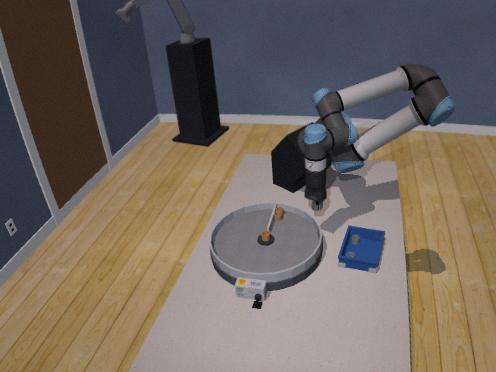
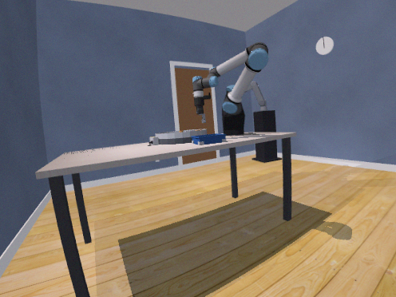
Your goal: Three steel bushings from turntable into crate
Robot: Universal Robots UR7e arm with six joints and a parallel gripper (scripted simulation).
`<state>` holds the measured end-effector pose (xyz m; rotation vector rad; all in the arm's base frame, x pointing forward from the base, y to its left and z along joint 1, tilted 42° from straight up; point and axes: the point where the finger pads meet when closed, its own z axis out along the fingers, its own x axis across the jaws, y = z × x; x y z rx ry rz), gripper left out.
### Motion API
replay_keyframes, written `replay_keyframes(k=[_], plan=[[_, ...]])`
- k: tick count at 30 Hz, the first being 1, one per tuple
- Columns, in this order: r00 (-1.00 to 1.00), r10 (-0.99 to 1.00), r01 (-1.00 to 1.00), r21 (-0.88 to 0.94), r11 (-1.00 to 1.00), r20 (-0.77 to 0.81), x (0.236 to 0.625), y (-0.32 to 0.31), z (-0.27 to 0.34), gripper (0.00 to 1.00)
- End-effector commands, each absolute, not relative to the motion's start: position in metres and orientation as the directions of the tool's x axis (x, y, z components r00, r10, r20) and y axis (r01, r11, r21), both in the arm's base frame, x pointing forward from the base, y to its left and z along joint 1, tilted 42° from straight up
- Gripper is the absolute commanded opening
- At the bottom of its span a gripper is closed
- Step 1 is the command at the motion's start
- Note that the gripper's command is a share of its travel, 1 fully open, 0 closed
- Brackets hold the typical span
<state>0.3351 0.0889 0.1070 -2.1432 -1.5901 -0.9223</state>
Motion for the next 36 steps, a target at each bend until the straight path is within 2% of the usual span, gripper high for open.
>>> replay_keyframes(k=[1, 8, 20, 25, 36], plan=[[0.174, 0.732, 0.935, 0.122, -0.332, 0.659, 0.335, 0.089, 0.108, 0.0], [0.174, 0.732, 0.935, 0.122, -0.332, 0.659, 0.347, 0.13, 0.145, 0.0], [0.174, 0.732, 0.935, 0.122, -0.332, 0.659, 0.347, 0.13, 0.145, 0.0], [0.173, 0.732, 0.936, 0.122, -0.332, 0.659, 0.358, 0.17, 0.182, 0.0], [0.173, 0.732, 0.936, 0.122, -0.332, 0.659, 0.358, 0.17, 0.182, 0.0]])
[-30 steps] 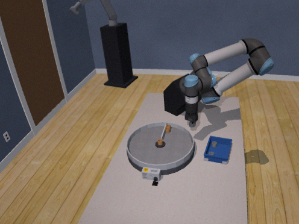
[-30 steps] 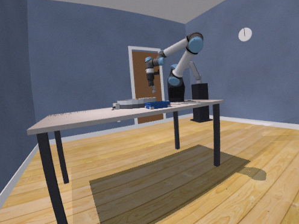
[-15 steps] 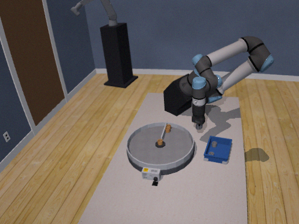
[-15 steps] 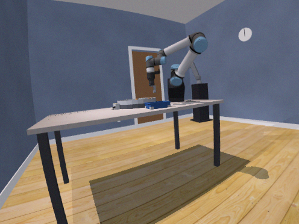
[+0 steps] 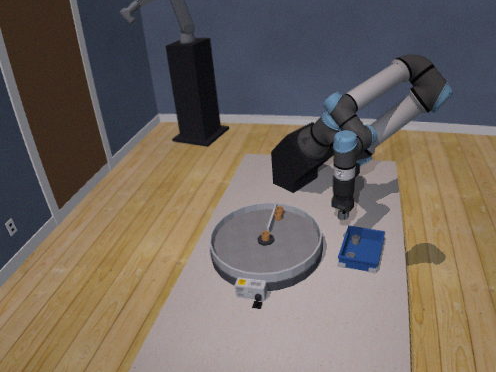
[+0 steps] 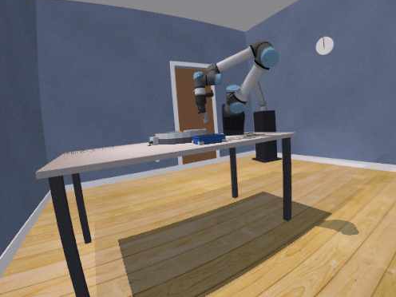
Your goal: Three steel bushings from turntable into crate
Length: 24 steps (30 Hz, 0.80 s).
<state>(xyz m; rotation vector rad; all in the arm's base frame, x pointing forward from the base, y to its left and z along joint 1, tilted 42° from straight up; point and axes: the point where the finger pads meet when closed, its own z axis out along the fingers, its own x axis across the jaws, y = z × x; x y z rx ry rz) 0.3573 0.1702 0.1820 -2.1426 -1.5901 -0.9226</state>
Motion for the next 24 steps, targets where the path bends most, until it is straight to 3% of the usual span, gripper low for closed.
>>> replay_keyframes(k=[1, 6, 24], plan=[[0.173, 0.732, 0.936, 0.122, -0.332, 0.659, 0.358, 0.17, 0.182, 0.0], [0.173, 0.731, 0.936, 0.122, -0.331, 0.66, 0.369, 0.211, 0.22, 0.0], [0.173, 0.731, 0.936, 0.122, -0.331, 0.66, 0.376, 0.226, 0.202, 0.0]])
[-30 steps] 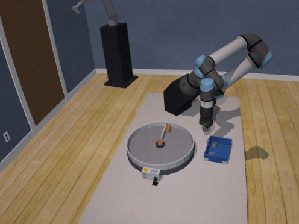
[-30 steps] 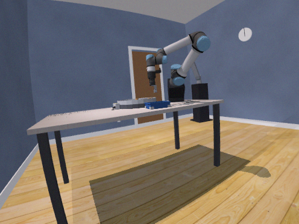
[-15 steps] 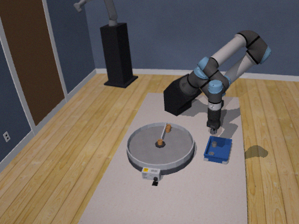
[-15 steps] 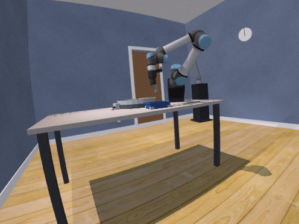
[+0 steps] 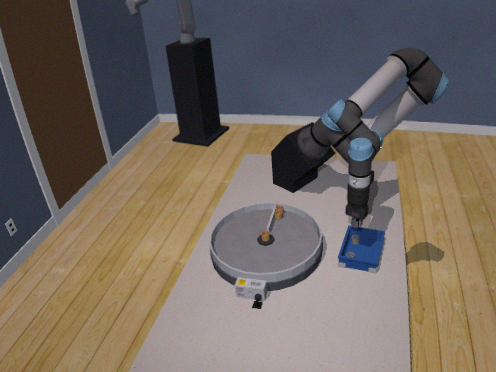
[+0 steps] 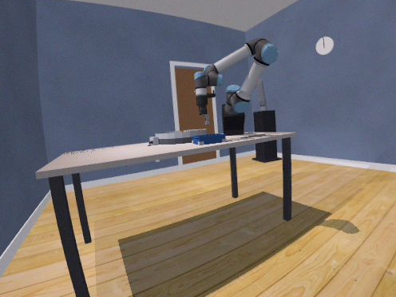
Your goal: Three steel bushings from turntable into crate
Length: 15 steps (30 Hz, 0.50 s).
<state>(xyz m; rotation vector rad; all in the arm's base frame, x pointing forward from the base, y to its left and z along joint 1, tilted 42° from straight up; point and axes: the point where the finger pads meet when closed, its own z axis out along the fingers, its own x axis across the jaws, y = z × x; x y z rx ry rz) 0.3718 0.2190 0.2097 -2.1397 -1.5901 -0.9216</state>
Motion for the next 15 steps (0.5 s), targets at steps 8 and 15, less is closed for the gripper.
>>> replay_keyframes(k=[8, 15], plan=[[0.173, 0.731, 0.936, 0.122, -0.331, 0.66, 0.376, 0.226, 0.202, 0.0], [0.173, 0.731, 0.936, 0.122, -0.331, 0.66, 0.382, 0.238, 0.188, 0.0]])
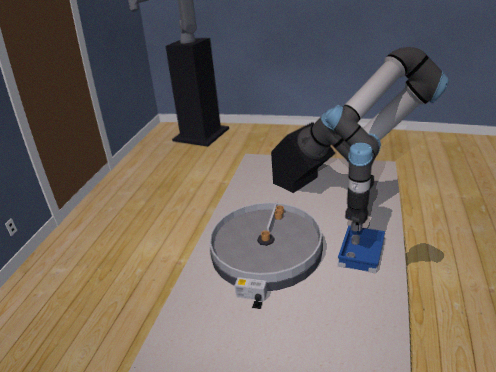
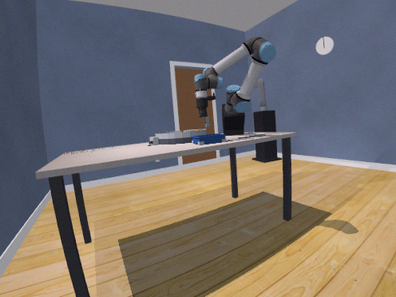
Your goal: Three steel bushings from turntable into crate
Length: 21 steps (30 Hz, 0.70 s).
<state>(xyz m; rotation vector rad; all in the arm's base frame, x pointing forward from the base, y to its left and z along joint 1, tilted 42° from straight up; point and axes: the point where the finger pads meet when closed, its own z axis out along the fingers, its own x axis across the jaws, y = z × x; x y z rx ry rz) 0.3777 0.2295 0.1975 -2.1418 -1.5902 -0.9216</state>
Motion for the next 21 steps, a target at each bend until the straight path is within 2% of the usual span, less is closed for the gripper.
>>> replay_keyframes(k=[1, 21], plan=[[0.173, 0.731, 0.936, 0.122, -0.331, 0.66, 0.384, 0.241, 0.185, 0.0], [0.174, 0.732, 0.936, 0.121, -0.332, 0.659, 0.392, 0.256, 0.167, 0.0]])
